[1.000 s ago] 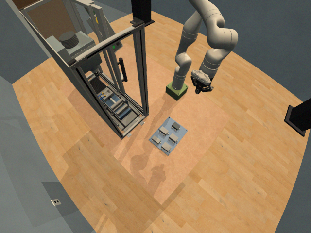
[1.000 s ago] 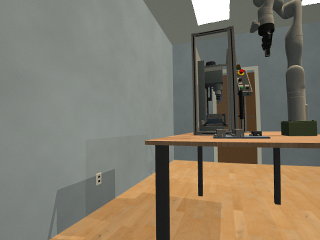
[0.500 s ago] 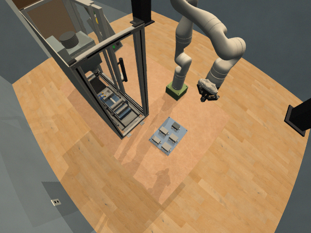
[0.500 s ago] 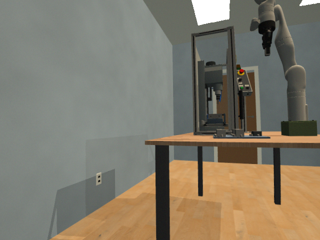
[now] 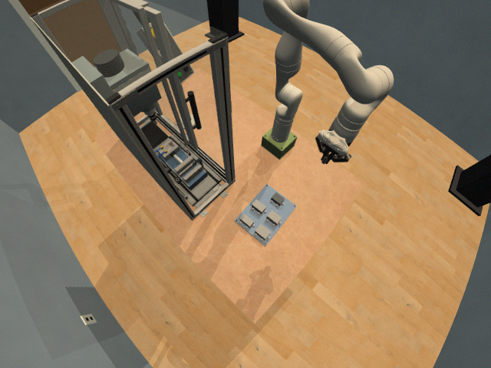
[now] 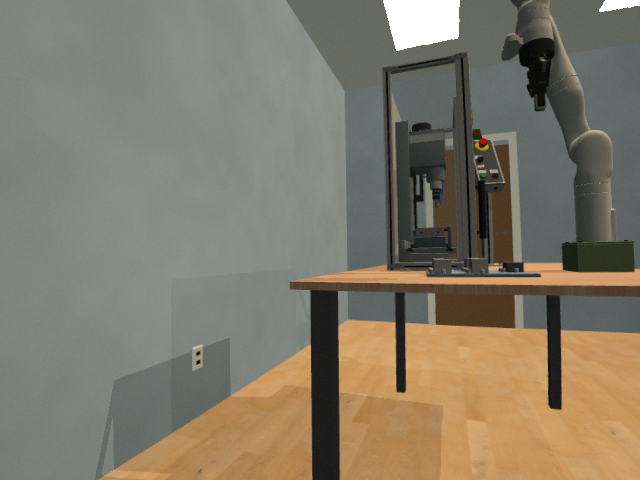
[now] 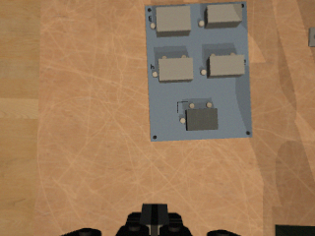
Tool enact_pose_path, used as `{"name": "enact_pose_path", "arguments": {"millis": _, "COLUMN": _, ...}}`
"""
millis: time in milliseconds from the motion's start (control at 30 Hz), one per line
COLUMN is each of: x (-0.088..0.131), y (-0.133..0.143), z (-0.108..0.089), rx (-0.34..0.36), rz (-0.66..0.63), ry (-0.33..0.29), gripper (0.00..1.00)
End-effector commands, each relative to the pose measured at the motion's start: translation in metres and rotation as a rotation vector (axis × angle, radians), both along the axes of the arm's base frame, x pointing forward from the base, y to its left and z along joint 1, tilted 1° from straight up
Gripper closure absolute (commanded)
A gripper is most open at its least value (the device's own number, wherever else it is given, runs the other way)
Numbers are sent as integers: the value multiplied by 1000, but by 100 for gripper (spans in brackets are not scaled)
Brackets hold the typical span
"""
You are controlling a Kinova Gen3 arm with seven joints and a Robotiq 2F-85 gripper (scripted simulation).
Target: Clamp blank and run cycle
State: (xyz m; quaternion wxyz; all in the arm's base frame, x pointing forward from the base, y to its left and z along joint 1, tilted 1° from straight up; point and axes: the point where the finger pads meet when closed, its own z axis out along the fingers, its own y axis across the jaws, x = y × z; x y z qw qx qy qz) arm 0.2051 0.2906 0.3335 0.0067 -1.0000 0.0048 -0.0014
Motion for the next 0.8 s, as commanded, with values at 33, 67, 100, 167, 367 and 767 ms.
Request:
{"name": "enact_pose_path", "arguments": {"millis": 33, "x": 0, "y": 2, "z": 0, "rx": -1, "rz": 1, "ry": 1, "gripper": 90}}
{"name": "enact_pose_path", "arguments": {"millis": 67, "x": 0, "y": 2, "z": 0, "rx": -1, "rz": 1, "ry": 1, "gripper": 90}}
{"name": "enact_pose_path", "arguments": {"millis": 100, "x": 0, "y": 2, "z": 0, "rx": -1, "rz": 1, "ry": 1, "gripper": 90}}
{"name": "enact_pose_path", "arguments": {"millis": 167, "x": 7, "y": 1, "z": 0, "rx": 0, "rz": 4, "ry": 2, "gripper": 90}}
{"name": "enact_pose_path", "arguments": {"millis": 367, "x": 40, "y": 1, "z": 1, "rx": -1, "rz": 1, "ry": 1, "gripper": 90}}
{"name": "enact_pose_path", "arguments": {"millis": 767, "x": 39, "y": 1, "z": 0, "rx": 1, "rz": -7, "ry": 2, "gripper": 0}}
